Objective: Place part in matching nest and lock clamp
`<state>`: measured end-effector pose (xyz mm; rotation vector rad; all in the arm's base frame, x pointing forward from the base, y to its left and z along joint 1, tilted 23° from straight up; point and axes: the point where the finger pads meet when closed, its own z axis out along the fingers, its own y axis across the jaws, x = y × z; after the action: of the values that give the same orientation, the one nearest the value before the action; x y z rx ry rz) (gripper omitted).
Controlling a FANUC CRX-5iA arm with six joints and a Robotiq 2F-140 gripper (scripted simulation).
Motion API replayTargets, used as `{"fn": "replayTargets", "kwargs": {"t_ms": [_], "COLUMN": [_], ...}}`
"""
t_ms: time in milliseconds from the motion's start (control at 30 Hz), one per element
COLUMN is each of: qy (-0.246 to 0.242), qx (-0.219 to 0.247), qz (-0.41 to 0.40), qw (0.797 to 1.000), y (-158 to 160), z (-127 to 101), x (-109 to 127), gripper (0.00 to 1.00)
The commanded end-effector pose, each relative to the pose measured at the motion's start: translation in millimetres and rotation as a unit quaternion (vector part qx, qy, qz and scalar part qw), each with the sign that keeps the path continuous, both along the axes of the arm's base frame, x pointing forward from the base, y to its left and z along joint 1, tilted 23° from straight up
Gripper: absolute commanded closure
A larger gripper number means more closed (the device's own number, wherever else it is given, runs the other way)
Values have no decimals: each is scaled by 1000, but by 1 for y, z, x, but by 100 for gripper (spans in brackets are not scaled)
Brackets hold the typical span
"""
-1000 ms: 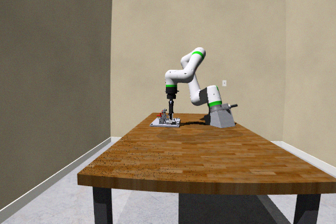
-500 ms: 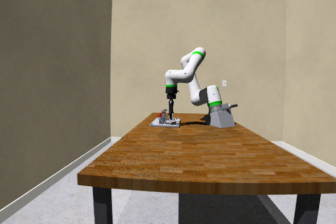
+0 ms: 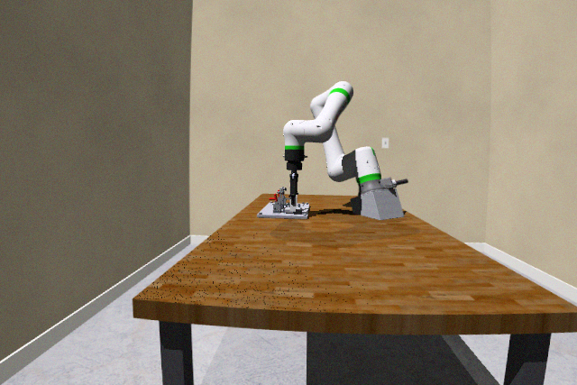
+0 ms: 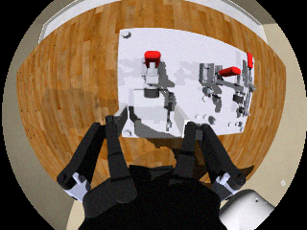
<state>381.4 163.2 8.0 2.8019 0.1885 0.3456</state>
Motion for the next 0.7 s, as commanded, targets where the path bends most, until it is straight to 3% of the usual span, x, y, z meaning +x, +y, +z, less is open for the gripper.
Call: {"fn": "replayTargets", "kwargs": {"t_ms": [0, 233, 667], "qy": [0, 0, 0], "qx": [0, 0, 0], "qz": [0, 0, 0], "qw": [1000, 1000, 1000], "y": [0, 2, 13], "z": [0, 7, 41], "x": [0, -2, -11], "gripper": [42, 42, 42]}}
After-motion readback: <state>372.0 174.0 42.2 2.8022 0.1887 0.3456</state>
